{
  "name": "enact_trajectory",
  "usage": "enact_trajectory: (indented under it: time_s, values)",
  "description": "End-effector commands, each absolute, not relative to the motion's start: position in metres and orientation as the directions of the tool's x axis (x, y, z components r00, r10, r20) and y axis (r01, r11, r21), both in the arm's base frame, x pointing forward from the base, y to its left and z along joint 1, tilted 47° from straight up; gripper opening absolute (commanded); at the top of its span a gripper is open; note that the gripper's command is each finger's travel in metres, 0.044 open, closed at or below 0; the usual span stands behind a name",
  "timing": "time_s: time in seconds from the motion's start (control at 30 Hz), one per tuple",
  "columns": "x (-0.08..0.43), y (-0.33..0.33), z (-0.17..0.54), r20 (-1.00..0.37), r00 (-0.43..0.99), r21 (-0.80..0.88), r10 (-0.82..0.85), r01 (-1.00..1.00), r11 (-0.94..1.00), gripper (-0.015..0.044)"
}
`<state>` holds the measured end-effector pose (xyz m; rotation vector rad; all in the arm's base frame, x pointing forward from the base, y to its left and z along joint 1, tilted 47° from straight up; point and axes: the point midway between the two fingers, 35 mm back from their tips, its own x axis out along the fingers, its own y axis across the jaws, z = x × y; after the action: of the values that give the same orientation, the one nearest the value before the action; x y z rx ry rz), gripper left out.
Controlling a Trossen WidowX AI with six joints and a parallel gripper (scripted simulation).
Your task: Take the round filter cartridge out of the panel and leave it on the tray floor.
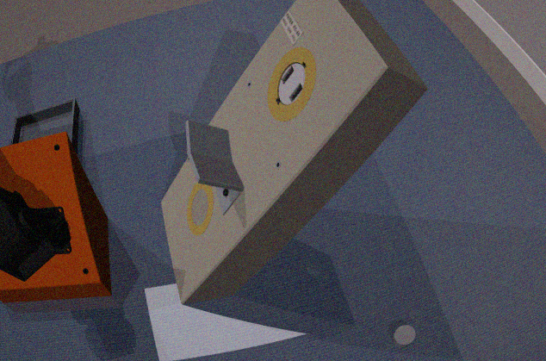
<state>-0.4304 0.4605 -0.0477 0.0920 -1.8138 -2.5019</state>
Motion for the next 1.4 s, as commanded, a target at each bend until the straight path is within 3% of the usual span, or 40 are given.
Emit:
enact_trajectory:
  time_s: [0.0,0.33,0.6,0.83,1.1,1.37]
  values:
    - [-0.429,0.463,-0.047,-0.021,-0.998,0.951,-0.066,0.001,-0.310,0.0374]
    - [-0.332,0.567,-0.012,-0.173,-0.897,0.934,0.407,-0.281,-0.222,0.0115]
    - [-0.215,0.614,0.007,-0.355,-0.623,0.855,0.697,-0.517,-0.027,0.0115]
    - [-0.099,0.614,0.019,-0.517,-0.292,0.715,0.805,-0.664,0.218,0.0115]
    - [0.029,0.567,0.033,-0.660,0.115,0.463,0.742,-0.716,0.523,0.0115]
    - [0.138,0.477,0.053,-0.721,0.471,0.131,0.507,-0.627,0.768,0.0115]
